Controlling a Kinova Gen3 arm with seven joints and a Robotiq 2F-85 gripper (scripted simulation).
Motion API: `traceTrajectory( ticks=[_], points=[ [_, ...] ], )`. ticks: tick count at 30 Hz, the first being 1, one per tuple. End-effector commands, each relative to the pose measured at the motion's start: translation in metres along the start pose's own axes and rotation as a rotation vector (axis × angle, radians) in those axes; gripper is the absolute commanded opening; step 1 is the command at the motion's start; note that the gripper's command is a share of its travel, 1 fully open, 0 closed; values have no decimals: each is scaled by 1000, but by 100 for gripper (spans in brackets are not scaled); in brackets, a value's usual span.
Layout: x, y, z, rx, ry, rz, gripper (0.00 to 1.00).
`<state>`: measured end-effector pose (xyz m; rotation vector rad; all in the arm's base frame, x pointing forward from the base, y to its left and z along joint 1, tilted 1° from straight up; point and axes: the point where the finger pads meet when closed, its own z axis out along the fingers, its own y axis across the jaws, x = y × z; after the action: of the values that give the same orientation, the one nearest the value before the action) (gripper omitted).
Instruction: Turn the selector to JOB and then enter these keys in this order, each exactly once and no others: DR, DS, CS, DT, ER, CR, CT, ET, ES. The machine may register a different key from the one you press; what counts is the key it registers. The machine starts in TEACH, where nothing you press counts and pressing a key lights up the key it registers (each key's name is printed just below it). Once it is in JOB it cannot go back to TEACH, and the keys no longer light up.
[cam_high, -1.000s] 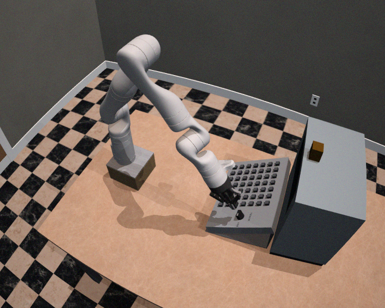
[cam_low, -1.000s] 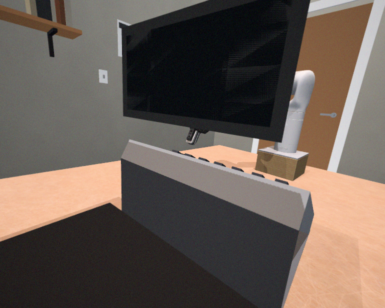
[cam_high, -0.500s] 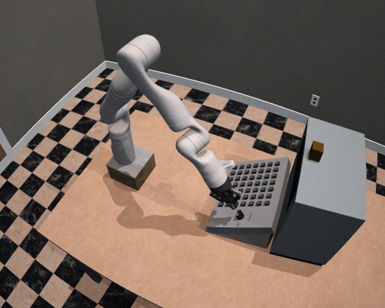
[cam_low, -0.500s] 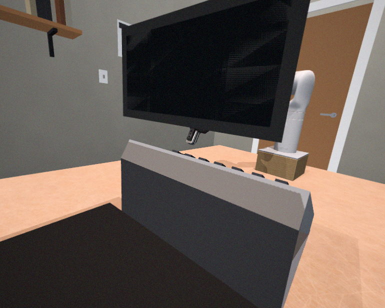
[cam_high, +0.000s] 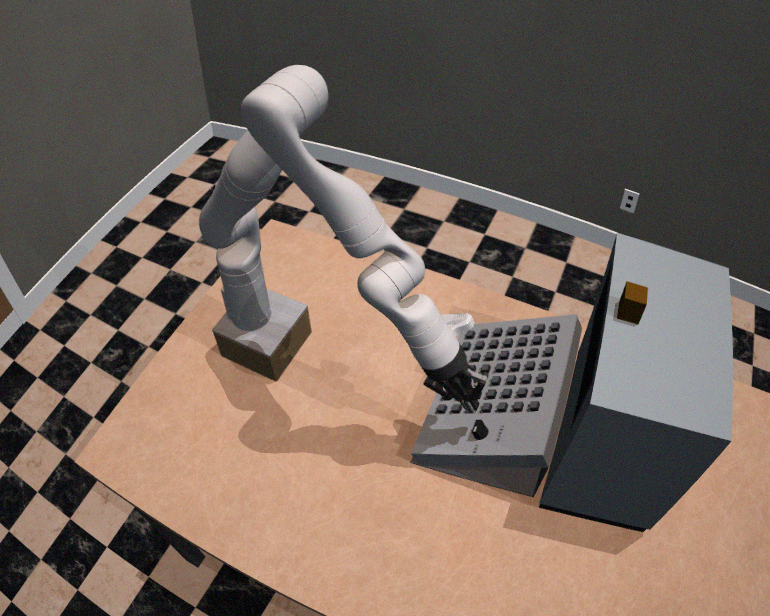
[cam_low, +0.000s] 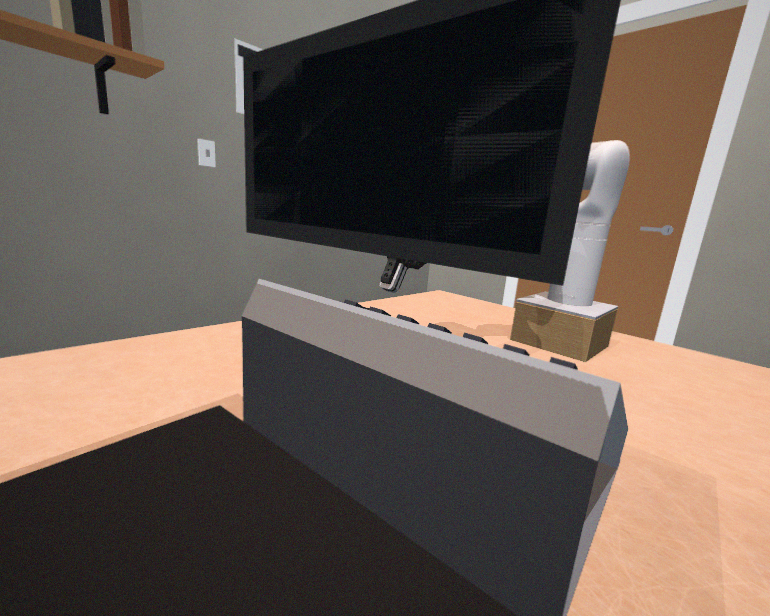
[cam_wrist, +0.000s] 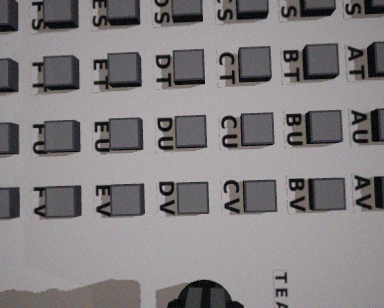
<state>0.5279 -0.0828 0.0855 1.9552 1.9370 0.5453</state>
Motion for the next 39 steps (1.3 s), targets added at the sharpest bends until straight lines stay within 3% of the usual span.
traceTrajectory(
  ticks=[1,3,13,18,39],
  points=[
    [17,3,2,-1,-3,-4,10],
    [17,3,2,-1,-3,-4,10],
    [107,15,12,-1,-3,-37,10],
    [137,19,16,-1,-3,-48,10],
    [145,21,26,-1,-3,-51,10]
  ],
)
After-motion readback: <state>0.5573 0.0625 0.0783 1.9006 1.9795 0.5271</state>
